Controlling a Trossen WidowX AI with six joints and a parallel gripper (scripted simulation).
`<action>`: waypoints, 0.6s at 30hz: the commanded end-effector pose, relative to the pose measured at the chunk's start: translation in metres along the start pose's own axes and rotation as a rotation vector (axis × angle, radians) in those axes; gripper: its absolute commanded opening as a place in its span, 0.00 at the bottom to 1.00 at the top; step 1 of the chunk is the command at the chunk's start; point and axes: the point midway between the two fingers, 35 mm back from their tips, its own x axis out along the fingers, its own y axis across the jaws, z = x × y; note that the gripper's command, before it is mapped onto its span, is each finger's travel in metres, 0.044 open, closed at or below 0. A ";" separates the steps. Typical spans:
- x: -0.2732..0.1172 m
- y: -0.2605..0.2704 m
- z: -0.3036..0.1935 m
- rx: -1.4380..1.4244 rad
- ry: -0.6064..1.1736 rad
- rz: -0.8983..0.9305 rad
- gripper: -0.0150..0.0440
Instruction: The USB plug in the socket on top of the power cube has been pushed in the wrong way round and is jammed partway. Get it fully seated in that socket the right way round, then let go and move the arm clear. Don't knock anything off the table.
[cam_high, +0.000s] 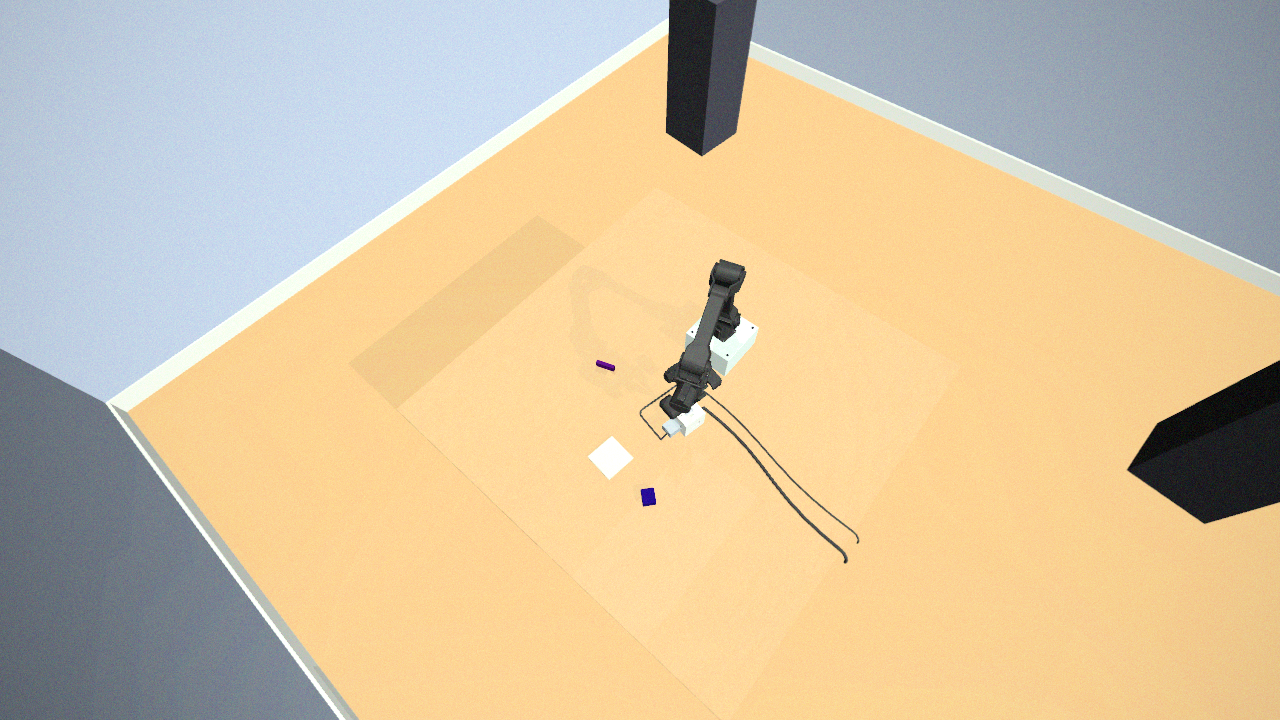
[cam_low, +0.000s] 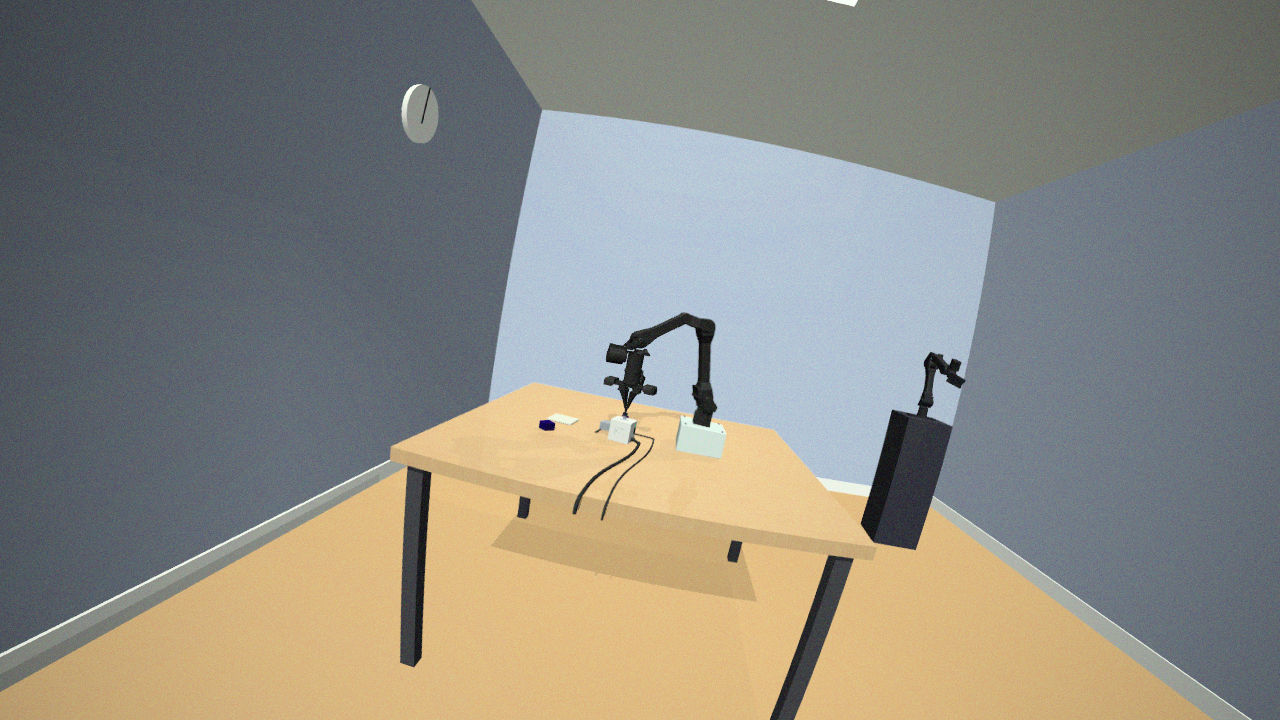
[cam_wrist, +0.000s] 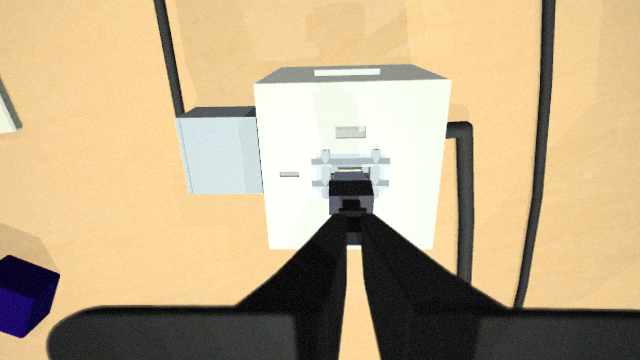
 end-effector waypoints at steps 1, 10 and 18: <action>0.001 -0.001 0.000 0.003 -0.001 -0.002 0.25; 0.002 -0.001 0.000 0.003 -0.001 -0.002 0.25; 0.003 -0.001 0.000 0.003 -0.001 -0.002 0.25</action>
